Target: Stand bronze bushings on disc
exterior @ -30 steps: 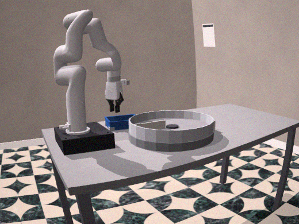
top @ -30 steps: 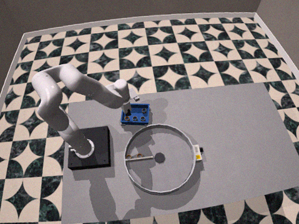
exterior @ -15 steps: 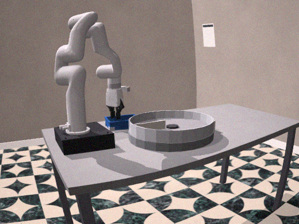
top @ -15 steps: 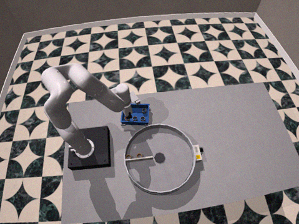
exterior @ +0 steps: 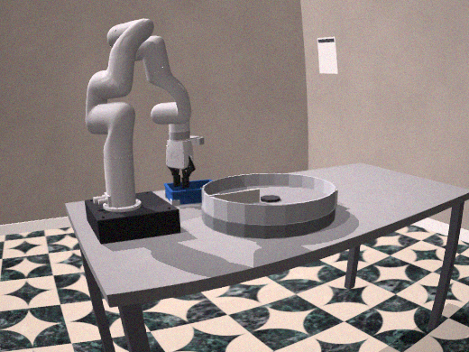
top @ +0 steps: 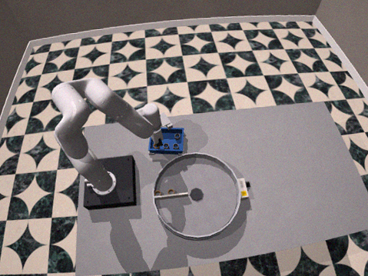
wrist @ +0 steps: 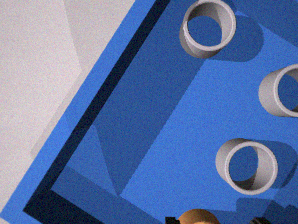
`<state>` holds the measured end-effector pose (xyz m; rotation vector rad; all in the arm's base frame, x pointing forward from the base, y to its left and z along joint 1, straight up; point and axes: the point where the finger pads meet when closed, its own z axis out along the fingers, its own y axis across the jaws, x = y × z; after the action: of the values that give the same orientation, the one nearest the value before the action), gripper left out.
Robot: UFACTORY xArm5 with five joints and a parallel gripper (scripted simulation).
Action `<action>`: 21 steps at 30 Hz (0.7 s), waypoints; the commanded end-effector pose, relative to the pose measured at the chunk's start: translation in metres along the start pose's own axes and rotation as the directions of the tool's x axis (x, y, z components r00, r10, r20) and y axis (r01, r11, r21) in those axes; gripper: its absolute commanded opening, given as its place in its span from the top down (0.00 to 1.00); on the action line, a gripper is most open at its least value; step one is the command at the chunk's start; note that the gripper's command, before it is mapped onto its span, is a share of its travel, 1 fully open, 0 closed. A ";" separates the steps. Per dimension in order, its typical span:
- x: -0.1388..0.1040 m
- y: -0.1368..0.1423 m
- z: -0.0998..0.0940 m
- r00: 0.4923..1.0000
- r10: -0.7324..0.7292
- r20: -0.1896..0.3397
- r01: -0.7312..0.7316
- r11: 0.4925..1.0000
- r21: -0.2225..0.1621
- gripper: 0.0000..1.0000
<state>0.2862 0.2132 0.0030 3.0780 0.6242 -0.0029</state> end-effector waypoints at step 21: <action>0.001 0.000 0.018 1.000 0.000 -0.003 0.000 1.000 0.001 0.59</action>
<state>0.2860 0.2132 -0.0158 3.0779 0.6242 -0.0035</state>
